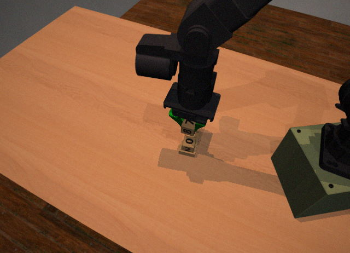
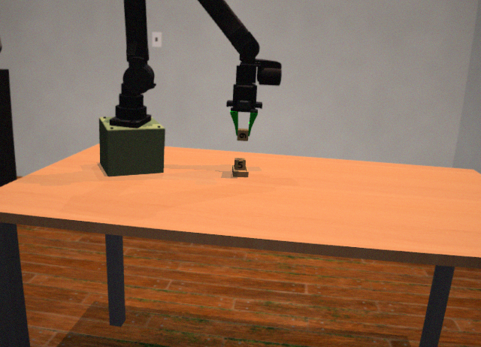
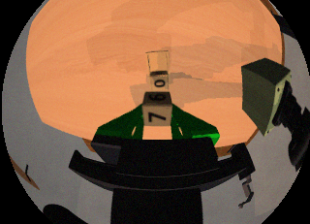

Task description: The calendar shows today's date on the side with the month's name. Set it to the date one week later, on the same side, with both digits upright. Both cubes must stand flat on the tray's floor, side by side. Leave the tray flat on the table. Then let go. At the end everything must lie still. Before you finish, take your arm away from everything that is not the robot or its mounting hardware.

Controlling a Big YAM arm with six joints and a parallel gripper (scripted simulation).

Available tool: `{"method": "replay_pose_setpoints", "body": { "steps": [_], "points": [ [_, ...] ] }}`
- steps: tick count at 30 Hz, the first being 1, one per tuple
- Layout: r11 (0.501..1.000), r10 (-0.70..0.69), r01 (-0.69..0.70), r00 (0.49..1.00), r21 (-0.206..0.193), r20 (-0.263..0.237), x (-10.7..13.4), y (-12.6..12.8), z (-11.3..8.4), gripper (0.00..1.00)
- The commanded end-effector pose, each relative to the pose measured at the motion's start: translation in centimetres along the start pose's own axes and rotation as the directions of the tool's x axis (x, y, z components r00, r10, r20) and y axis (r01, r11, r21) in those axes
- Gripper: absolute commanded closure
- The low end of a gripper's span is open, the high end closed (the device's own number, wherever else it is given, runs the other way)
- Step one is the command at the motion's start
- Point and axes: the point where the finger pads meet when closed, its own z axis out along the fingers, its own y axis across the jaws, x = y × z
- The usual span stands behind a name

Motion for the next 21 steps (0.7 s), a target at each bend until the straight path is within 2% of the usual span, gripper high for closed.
{"method": "replay_pose_setpoints", "body": {
  "steps": [1, 2, 4, 6, 7, 18, 21],
  "points": [
    [0.996, -0.085, 0.084, 0.996, -0.039, -0.011, -2.0, 1.3, -2.0, 0.73],
    [0.996, -0.085, 0.085, 0.996, -0.041, -0.009, -3.2, 1.3, -2.2, 0.73],
    [0.996, -0.087, 0.087, 0.996, -0.022, -0.009, -4.2, 0.2, -1.7, 0.73],
    [0.996, -0.086, 0.086, 0.996, -0.029, -0.008, -4.3, 0.5, -1.9, 0.73],
    [0.993, -0.11, 0.109, 0.994, -0.033, -0.009, -3.5, 0.7, -2.0, 0.73],
    [0.995, -0.096, 0.096, 0.995, -0.02, -0.008, -4.0, 0.5, -1.6, 0.73],
    [0.995, -0.096, 0.096, 0.995, 0.002, -0.01, -4.0, -0.1, -0.7, 0.73]
  ]
}}
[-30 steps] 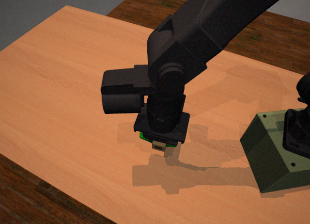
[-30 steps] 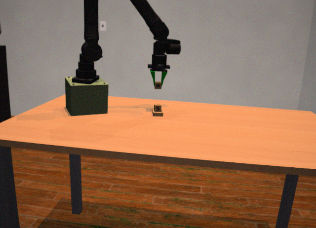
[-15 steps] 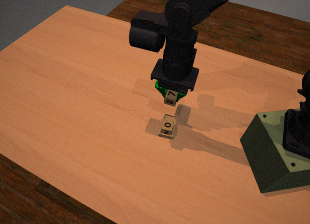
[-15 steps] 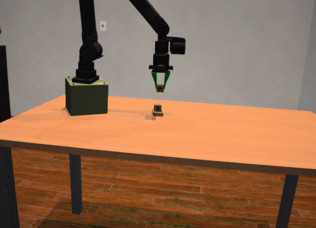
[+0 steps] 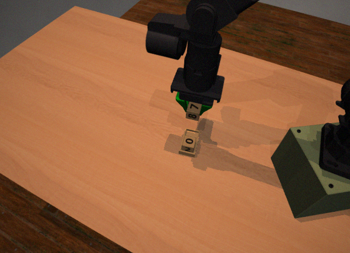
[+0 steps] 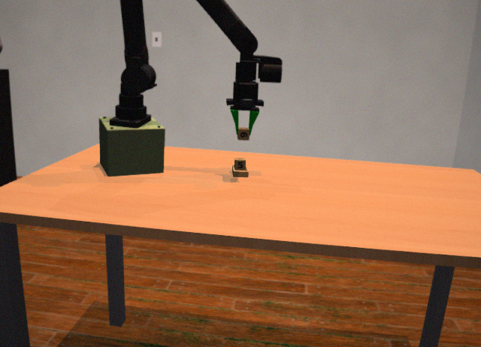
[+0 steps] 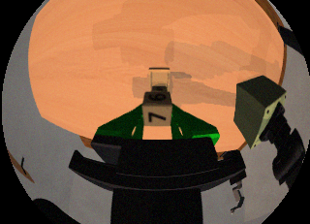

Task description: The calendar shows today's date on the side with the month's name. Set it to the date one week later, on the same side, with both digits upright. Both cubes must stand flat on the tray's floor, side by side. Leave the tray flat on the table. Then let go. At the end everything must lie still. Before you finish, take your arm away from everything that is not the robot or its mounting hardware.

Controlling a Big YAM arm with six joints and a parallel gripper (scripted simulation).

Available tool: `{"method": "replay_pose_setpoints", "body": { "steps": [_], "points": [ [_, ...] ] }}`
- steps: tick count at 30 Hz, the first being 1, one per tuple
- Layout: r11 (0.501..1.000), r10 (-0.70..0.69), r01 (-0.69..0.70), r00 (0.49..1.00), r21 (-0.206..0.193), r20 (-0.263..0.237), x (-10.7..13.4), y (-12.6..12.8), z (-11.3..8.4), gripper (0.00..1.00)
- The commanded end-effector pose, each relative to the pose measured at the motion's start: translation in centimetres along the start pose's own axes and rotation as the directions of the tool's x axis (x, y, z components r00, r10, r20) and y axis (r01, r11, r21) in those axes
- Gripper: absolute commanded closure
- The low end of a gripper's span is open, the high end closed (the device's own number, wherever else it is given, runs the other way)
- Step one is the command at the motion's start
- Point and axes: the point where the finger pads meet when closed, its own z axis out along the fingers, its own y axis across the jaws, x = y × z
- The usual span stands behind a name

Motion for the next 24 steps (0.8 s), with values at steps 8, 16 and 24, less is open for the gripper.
{"method": "replay_pose_setpoints", "body": {
  "steps": [8, 16, 24],
  "points": [
    [1.0, -0.006, 0.006, 1.0, 0.001, -0.001, -0.3, 0.0, 2.0, 0.73],
    [1.0, -0.009, 0.009, 1.0, -0.002, -0.001, -0.2, 0.2, 3.8, 0.73],
    [1.0, -0.008, 0.008, 1.0, -0.002, -0.001, -0.2, 0.1, 6.0, 0.73]
  ]
}}
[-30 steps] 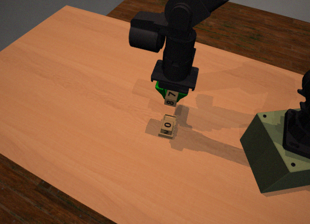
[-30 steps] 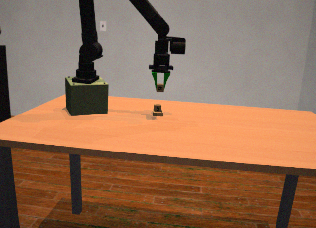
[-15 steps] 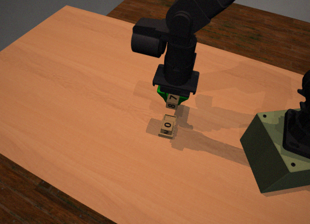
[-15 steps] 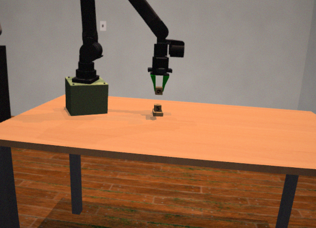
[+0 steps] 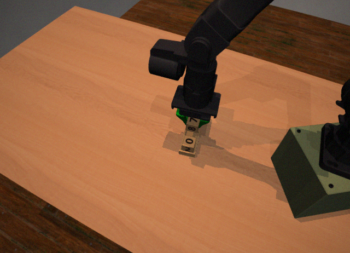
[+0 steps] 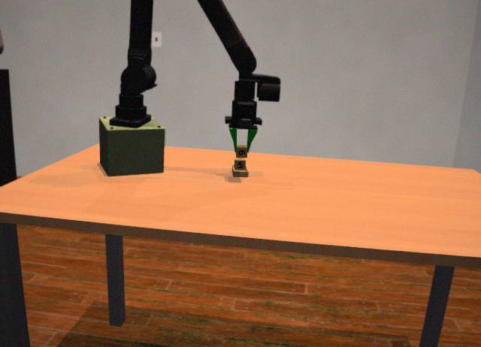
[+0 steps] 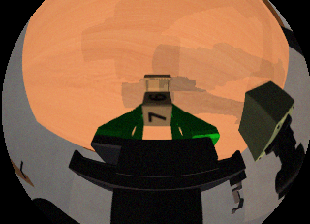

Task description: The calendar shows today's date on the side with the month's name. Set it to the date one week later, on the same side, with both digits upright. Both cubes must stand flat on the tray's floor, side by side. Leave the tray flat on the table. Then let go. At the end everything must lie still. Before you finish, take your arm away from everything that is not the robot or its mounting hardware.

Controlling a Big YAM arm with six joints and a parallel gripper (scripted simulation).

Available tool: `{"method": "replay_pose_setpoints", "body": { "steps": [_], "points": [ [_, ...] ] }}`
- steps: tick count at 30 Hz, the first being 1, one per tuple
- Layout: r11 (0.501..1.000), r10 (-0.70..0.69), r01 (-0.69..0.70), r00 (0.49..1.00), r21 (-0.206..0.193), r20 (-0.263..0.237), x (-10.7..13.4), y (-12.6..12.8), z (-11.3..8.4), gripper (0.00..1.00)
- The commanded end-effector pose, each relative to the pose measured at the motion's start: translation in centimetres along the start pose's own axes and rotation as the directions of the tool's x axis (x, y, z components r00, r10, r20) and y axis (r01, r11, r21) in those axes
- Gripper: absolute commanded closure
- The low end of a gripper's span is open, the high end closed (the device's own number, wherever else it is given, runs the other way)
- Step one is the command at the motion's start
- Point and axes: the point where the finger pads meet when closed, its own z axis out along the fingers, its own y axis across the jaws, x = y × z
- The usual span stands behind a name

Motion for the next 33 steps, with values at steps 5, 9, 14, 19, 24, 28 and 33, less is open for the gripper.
{"method": "replay_pose_setpoints", "body": {
  "steps": [5, 9, 14, 19, 24, 28, 33],
  "points": [
    [1.0, -0.005, 0.005, 1.0, -0.023, 0.0, -0.33, 1.07, 1.1, 0.73],
    [1.0, -0.007, 0.007, 1.0, -0.021, 0.0, -0.28, 0.97, 1.2, 0.73],
    [1.0, -0.006, 0.006, 1.0, -0.021, 0.0, -0.28, 0.96, 1.21, 0.73],
    [1.0, -0.006, 0.006, 1.0, -0.021, 0.0, -0.28, 0.96, 1.21, 0.73],
    [1.0, -0.006, 0.006, 1.0, -0.021, 0.0, -0.28, 0.96, 1.21, 0.73],
    [1.0, -0.006, 0.006, 1.0, -0.021, 0.0, -0.28, 0.96, 1.21, 0.73],
    [1.0, -0.006, 0.006, 1.0, -0.021, 0.0, -0.28, 0.96, 1.21, 0.73]
  ]
}}
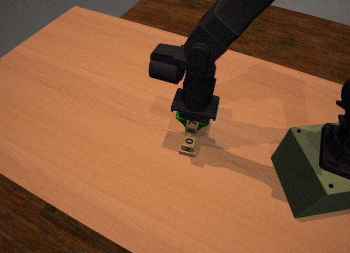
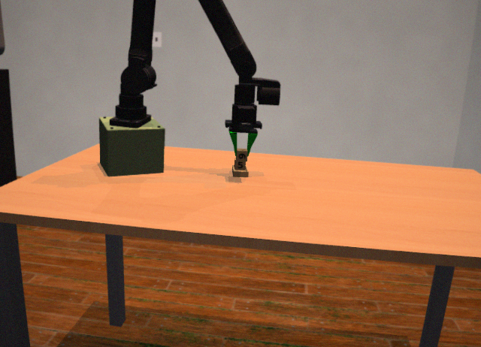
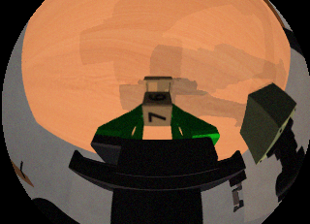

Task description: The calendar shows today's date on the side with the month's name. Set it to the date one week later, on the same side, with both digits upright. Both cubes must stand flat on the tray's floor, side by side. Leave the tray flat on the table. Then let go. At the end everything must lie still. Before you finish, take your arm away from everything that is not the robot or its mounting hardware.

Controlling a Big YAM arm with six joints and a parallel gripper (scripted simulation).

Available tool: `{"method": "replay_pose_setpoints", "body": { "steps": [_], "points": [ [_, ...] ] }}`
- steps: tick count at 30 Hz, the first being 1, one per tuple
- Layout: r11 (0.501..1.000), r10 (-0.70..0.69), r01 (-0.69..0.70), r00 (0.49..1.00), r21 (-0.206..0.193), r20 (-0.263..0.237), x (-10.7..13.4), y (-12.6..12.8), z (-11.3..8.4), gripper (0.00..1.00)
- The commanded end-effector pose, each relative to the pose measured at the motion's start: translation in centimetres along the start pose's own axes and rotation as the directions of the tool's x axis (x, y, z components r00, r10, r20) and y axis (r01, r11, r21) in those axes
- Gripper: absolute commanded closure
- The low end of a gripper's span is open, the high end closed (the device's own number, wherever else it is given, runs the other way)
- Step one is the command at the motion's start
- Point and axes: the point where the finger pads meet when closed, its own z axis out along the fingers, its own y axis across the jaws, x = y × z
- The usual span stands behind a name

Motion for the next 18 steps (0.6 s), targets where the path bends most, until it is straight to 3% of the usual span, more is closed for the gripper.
{"method": "replay_pose_setpoints", "body": {
  "steps": [1, 18],
  "points": [
    [1.0, -0.004, 0.004, 1.0, -0.018, 0.0, -0.3, 0.86, 0.16, 0.73],
    [1.0, -0.007, 0.007, 1.0, -0.015, -0.001, -0.22, 0.67, 0.22, 0.73]
  ]
}}
